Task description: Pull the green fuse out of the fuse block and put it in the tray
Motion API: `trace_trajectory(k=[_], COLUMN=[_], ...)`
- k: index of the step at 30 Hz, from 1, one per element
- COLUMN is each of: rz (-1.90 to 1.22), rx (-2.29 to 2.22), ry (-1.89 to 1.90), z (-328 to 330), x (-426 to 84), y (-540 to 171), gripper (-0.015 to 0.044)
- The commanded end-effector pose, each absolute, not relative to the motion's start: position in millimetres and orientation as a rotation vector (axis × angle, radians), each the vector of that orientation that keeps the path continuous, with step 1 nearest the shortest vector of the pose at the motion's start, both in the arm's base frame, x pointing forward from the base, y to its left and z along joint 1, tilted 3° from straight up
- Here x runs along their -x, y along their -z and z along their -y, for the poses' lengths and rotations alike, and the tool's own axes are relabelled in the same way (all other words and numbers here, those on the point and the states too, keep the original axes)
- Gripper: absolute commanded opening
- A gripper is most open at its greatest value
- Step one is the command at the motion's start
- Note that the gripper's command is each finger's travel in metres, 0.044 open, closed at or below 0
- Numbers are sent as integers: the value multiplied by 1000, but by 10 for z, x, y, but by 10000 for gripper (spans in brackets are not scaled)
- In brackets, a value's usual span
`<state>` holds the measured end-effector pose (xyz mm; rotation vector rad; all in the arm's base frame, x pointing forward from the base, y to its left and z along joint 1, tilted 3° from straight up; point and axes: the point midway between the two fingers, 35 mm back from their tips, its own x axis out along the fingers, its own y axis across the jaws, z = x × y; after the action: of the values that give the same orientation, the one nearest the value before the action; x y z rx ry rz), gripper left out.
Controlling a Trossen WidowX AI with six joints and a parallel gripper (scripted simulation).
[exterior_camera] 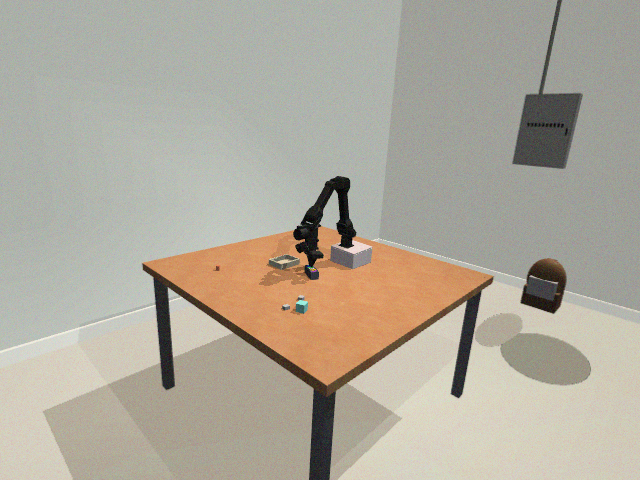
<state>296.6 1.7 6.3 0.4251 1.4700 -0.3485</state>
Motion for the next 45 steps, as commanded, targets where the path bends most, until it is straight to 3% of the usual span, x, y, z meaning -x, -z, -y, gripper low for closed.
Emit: trace_trajectory(k=[1, 13, 22, 45], rz=[-1468, -1468, -1471, -1470], rx=[-426, -426, -425, -425], ry=[358, 358, 349, 351], z=[-10, -12, -20, -16], x=[-2968, -2971, -2969, -2969], y=[-33, 27, 18, -66], gripper=[61, 61, 1, 0])
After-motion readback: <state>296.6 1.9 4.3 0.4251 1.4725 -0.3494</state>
